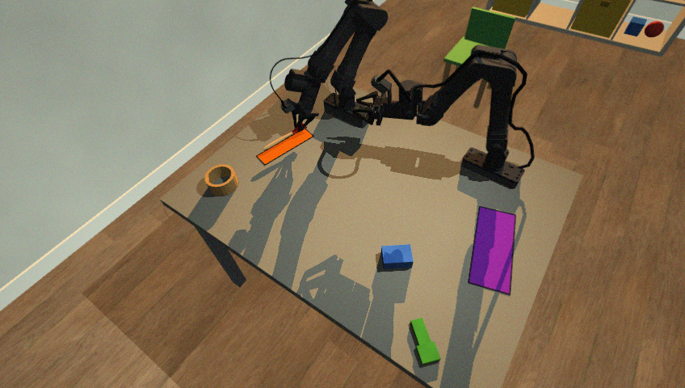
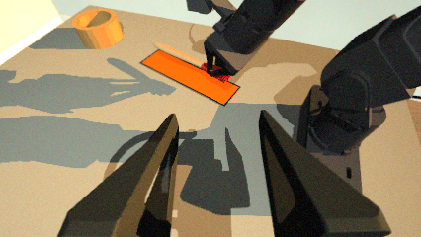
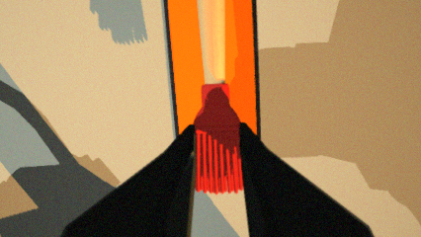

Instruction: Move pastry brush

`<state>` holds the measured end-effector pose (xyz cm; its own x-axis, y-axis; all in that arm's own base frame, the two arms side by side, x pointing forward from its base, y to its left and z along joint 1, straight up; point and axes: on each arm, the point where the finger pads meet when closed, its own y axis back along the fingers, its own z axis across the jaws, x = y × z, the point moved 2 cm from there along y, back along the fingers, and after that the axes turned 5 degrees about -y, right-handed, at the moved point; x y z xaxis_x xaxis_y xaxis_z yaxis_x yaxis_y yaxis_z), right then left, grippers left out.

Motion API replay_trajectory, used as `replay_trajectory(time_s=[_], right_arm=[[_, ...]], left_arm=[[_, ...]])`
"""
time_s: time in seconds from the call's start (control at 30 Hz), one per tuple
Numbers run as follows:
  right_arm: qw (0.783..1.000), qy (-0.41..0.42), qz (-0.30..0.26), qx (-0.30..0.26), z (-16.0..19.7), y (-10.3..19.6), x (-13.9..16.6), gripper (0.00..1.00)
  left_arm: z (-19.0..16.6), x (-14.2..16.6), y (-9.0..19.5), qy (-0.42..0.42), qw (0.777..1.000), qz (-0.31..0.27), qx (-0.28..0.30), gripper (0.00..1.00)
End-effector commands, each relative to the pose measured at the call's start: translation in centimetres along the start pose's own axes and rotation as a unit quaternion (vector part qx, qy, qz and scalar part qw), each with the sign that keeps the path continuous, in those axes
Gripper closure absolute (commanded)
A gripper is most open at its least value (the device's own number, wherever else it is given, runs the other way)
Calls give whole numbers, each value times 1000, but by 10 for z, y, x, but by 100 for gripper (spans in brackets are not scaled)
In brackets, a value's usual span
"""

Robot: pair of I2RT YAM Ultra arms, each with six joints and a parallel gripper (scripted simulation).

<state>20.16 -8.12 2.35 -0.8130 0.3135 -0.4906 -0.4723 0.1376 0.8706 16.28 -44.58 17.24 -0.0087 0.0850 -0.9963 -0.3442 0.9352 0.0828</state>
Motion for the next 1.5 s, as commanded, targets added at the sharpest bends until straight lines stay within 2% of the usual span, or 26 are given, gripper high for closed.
replay_trajectory(time_s=[0.0, 0.37, 1.47], right_arm=[[1000, 4, -15, -8, 4, -4, -12, 81], [1000, 6, -10, -10, 3, -21, 4, 81], [1000, 4, -13, -9, 0, -33, 13, 81]], left_arm=[[-6, -19, -5, -2, 1000, -25, 7, 43], [-6, -19, -5, -2, 1000, -25, 7, 43], [-6, -19, -5, -2, 1000, -25, 7, 43]])
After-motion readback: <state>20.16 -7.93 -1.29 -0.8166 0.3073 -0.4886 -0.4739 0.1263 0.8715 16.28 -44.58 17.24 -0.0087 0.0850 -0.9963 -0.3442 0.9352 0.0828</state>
